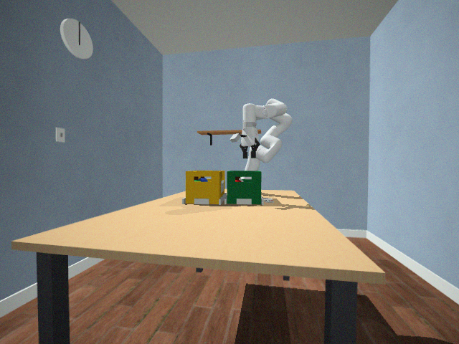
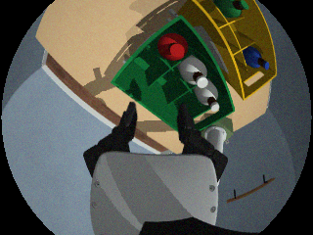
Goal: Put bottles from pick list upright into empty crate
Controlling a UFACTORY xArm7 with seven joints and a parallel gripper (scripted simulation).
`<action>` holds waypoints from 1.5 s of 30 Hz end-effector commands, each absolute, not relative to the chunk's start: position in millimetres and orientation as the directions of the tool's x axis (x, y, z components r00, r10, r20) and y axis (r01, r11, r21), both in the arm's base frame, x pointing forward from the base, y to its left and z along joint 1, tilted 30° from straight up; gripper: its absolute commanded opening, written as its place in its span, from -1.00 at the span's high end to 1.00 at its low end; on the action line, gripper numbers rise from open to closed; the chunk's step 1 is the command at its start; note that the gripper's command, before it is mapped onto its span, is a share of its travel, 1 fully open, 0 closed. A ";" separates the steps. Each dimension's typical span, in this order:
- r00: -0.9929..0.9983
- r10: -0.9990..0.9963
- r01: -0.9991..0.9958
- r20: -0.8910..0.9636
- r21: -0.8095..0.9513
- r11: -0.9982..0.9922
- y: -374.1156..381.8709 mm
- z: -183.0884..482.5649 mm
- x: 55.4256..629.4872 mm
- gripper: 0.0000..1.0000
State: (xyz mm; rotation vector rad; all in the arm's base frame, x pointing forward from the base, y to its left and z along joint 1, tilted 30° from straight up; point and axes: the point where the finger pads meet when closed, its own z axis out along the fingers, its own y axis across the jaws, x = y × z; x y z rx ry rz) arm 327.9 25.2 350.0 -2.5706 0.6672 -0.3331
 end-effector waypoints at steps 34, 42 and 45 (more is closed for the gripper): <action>0.852 -0.510 -0.396 0.118 -0.492 -0.776 127.5 415.0 210.2 -0.29; 0.852 -0.510 -0.396 0.118 -0.492 -0.776 151.9 429.9 182.1 -0.29; 0.852 -0.509 -0.396 0.118 -0.492 -0.776 158.1 433.6 175.1 -0.29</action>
